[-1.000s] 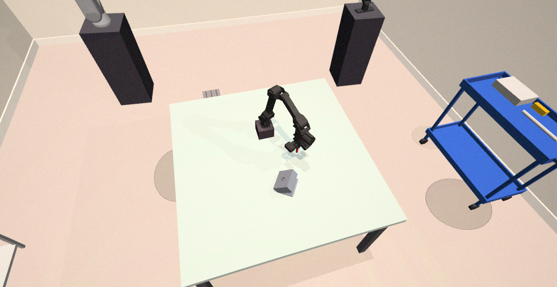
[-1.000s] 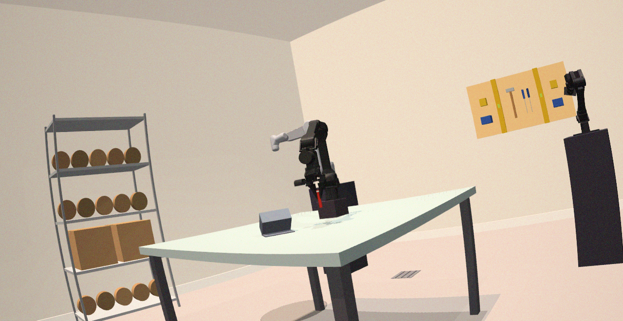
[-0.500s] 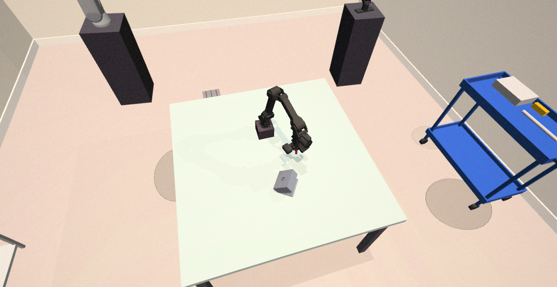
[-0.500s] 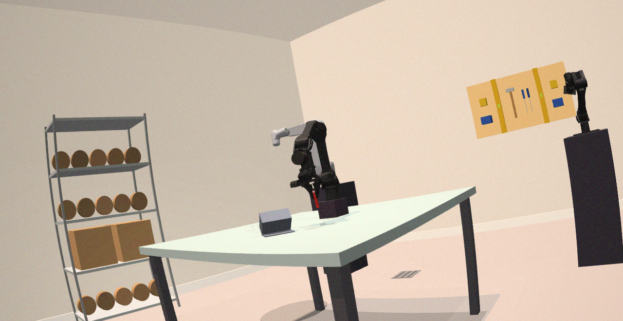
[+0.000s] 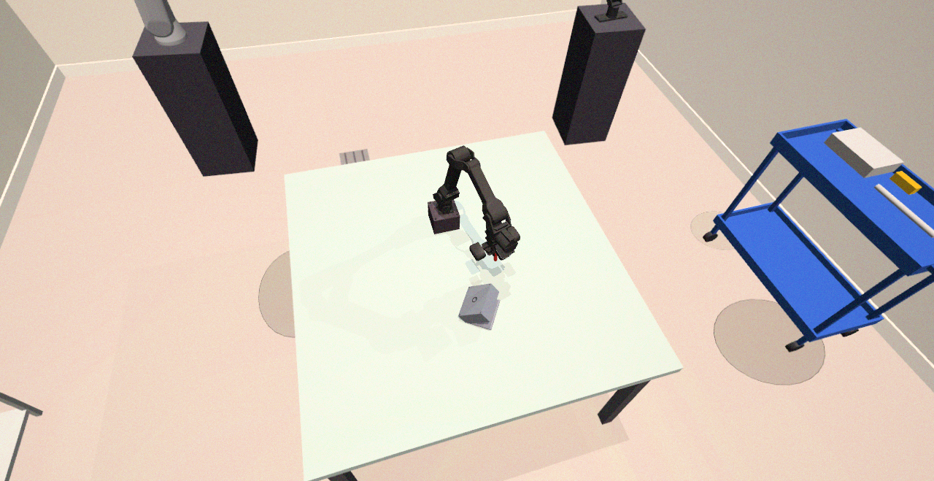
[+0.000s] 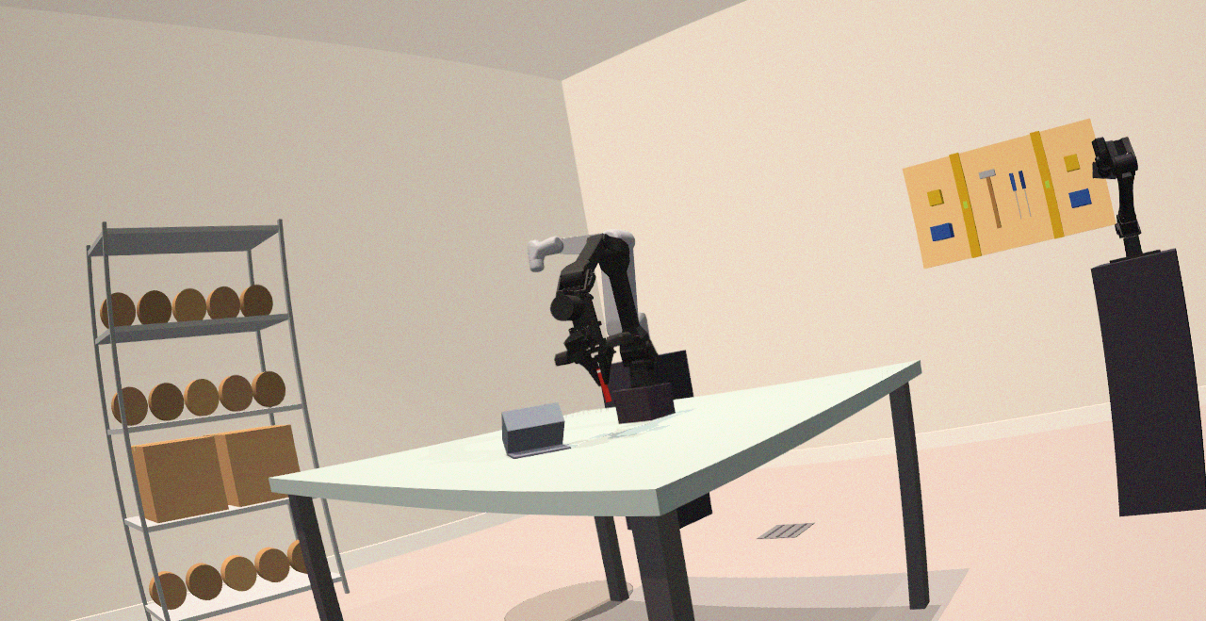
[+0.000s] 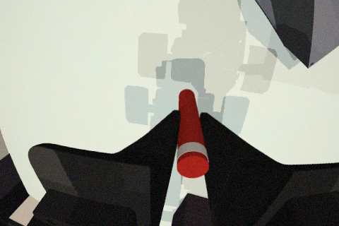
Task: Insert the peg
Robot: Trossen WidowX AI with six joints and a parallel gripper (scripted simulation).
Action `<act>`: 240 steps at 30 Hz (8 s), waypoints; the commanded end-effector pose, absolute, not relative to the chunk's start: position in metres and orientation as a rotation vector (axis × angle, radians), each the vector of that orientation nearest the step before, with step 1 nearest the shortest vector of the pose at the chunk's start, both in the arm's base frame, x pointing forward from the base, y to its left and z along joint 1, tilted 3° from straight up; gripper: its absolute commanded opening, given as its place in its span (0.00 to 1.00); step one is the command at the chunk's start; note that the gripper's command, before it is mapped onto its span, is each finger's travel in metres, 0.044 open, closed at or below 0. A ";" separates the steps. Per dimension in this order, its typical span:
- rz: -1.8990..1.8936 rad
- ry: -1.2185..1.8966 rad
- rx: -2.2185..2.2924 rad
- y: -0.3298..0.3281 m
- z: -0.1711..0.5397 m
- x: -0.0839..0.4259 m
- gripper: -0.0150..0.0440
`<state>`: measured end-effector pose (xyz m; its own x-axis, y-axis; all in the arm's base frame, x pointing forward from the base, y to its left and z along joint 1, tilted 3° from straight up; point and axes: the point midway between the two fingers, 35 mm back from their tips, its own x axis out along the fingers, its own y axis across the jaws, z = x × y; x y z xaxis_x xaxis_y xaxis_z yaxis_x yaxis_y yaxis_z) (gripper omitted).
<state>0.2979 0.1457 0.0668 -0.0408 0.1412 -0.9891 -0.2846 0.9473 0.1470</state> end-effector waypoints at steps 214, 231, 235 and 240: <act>0.003 1.328 1.073 -0.010 0.043 0.422 0.25; 0.003 1.328 1.073 -0.010 0.039 0.418 0.25; 0.003 1.328 1.073 -0.008 0.038 0.418 0.25; 0.004 1.328 1.073 -0.007 0.035 0.419 0.25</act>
<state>0.4197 -0.0078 0.0382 0.3168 0.5569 -0.7678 0.5468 0.5542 0.6276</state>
